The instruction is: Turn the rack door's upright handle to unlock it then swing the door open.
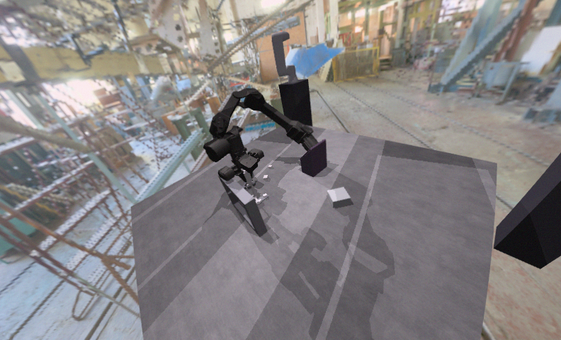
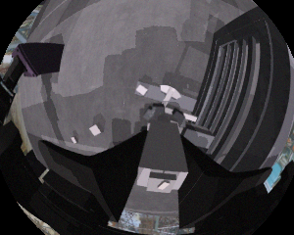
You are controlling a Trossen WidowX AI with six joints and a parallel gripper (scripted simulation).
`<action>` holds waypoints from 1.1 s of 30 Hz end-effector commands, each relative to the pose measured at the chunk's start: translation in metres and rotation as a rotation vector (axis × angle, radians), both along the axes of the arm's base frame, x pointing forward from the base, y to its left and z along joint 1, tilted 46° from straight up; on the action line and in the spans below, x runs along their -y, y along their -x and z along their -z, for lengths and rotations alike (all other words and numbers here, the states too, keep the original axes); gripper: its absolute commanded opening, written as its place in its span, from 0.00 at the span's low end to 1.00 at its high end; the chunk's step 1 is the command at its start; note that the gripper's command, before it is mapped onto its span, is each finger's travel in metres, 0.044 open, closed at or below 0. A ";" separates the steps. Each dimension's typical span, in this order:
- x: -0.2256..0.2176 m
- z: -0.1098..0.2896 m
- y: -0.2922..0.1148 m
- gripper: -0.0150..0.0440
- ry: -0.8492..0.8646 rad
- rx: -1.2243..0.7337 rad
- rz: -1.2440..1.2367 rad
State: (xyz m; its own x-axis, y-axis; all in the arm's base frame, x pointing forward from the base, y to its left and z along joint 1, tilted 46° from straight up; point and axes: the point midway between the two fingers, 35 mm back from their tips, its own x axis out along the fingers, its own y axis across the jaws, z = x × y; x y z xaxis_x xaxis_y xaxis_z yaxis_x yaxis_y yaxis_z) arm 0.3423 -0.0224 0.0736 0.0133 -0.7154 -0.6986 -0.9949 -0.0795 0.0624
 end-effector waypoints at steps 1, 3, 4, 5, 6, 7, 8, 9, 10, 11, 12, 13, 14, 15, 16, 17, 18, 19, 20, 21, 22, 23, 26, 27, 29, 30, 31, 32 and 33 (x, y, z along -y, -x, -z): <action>-0.001 0.001 0.003 0.29 -0.001 0.046 0.045; -0.002 0.002 0.005 0.29 -0.002 0.074 0.072; -0.002 0.002 0.006 0.29 -0.002 0.088 0.086; -0.003 0.003 0.006 0.29 -0.003 0.102 0.100; -0.003 0.003 0.007 0.29 -0.003 0.116 0.114; -0.003 0.003 0.008 0.29 -0.003 0.130 0.127; -0.004 0.003 0.009 0.29 -0.003 0.144 0.141; -0.004 0.004 0.010 0.29 -0.004 0.158 0.154; -0.004 0.004 0.011 0.29 -0.004 0.171 0.168; -0.005 0.005 0.011 0.29 -0.004 0.184 0.180; -0.005 0.005 0.012 0.29 -0.005 0.197 0.193; -0.005 0.005 0.013 0.29 -0.005 0.210 0.206; -0.006 0.006 0.014 0.29 -0.005 0.223 0.219; -0.006 0.006 0.016 0.29 -0.005 0.236 0.231; -0.007 0.007 0.017 0.29 -0.006 0.249 0.244; -0.007 0.008 0.018 0.29 -0.006 0.262 0.256; -0.008 0.008 0.019 0.29 -0.006 0.274 0.269; -0.008 0.009 0.020 0.29 -0.006 0.287 0.281; -0.009 0.009 0.022 0.29 -0.007 0.299 0.294; -0.010 0.010 0.023 0.29 -0.007 0.312 0.306; -0.010 0.011 0.025 0.29 -0.007 0.324 0.318; -0.011 0.012 0.026 0.29 -0.008 0.336 0.330; -0.013 0.014 0.030 0.29 -0.008 0.370 0.364; -0.014 0.015 0.032 0.29 -0.009 0.382 0.375; -0.016 0.016 0.035 0.29 -0.009 0.405 0.398; -0.016 0.017 0.037 0.29 -0.009 0.417 0.409; -0.017 0.018 0.038 0.29 -0.010 0.428 0.421; -0.018 0.019 0.040 0.29 -0.010 0.439 0.431; -0.019 0.020 0.041 0.29 -0.010 0.450 0.442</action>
